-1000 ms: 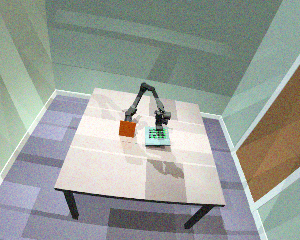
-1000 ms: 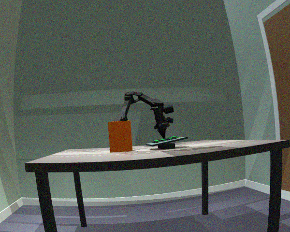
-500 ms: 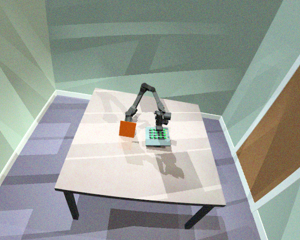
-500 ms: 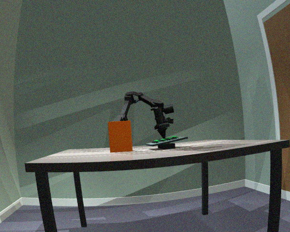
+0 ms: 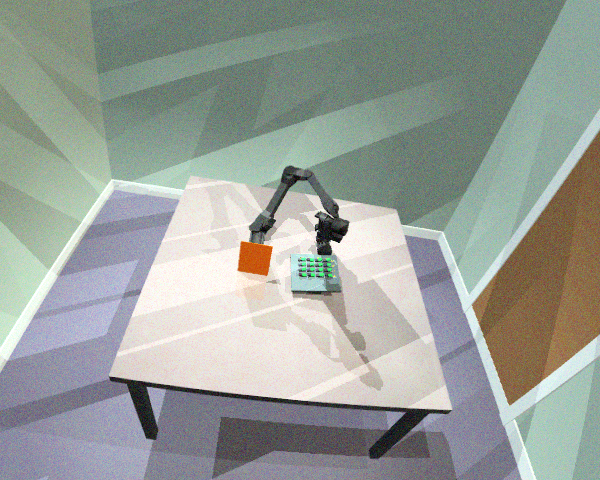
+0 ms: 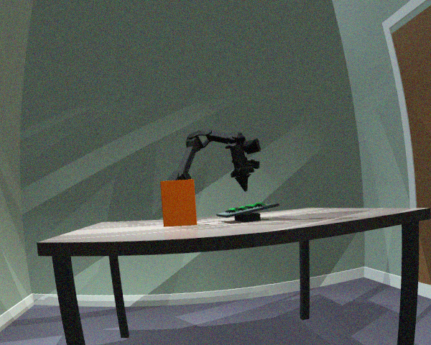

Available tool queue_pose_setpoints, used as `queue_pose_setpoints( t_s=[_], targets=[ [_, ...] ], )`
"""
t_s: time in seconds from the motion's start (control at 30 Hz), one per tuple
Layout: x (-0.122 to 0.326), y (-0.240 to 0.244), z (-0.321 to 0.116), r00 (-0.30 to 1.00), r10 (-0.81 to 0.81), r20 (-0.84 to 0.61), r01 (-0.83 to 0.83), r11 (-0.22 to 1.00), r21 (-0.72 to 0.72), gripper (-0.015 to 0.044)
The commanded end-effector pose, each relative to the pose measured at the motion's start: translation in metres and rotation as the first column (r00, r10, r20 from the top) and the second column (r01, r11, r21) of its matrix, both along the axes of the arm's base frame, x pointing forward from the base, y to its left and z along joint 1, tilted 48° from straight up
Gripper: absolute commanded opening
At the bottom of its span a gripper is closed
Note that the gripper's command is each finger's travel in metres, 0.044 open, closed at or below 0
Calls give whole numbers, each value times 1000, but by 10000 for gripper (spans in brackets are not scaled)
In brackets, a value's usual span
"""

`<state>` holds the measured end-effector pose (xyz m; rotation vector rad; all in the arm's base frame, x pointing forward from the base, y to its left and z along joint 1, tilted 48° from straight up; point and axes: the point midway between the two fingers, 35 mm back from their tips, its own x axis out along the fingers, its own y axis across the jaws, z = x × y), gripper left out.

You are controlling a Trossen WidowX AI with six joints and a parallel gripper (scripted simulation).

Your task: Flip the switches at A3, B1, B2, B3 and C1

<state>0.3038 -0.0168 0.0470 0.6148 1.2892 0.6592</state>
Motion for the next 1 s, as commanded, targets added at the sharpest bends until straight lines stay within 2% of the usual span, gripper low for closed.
queue_pose_setpoints(
  t_s=[0.0,0.2,0.97],
  targets=[
    [5,-9,-10,1000,0,-13,0,1000,2,0],
    [11,17,-33,999,19,-29,-19,1000,2,0],
    [14,35,-48,999,19,-29,-19,1000,3,0]
  ],
)
